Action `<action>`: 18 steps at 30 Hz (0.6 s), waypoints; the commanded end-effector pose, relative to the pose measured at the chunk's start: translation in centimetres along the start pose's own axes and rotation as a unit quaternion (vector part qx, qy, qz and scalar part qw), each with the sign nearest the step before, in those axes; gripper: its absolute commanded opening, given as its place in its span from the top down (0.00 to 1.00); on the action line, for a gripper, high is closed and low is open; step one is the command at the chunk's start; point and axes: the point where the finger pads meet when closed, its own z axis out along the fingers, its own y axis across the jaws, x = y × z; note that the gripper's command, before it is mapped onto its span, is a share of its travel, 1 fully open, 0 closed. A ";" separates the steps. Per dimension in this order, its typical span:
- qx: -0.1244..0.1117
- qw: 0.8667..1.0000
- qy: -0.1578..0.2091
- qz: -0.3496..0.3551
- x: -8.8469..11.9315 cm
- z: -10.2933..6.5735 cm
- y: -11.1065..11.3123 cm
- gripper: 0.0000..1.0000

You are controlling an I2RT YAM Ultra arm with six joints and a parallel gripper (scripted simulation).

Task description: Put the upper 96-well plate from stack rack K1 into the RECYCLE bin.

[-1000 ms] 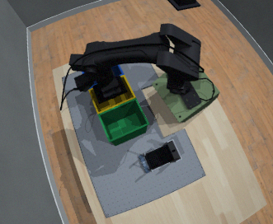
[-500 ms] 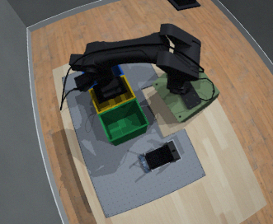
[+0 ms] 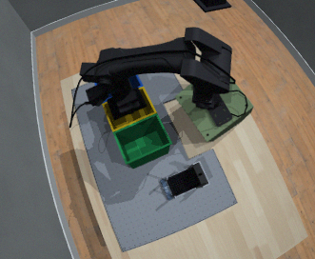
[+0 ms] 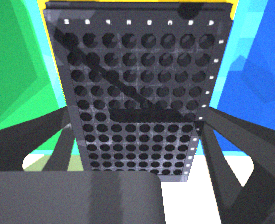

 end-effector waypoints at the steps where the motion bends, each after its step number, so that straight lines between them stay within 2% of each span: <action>1: 0.005 1.000 -0.015 -0.005 -0.2 -0.2 0.4 1.00; 4: 0.008 1.000 -0.013 -0.005 -0.2 0.3 0.3 1.00; 5: 0.013 1.000 -0.020 -0.008 -0.7 0.1 0.1 1.00; 7: 0.000 1.000 0.000 0.001 0.1 1.6 0.0 1.00; 9: 0.000 1.000 0.001 0.000 0.1 2.0 0.0 1.00; 14: 0.003 1.000 -0.005 -0.001 -0.4 2.1 -0.2 1.00; 15: 0.011 1.000 -0.018 -0.002 -0.5 1.5 -0.2 1.00; 18: 0.004 1.000 -0.006 -0.002 -0.2 2.7 0.0 1.00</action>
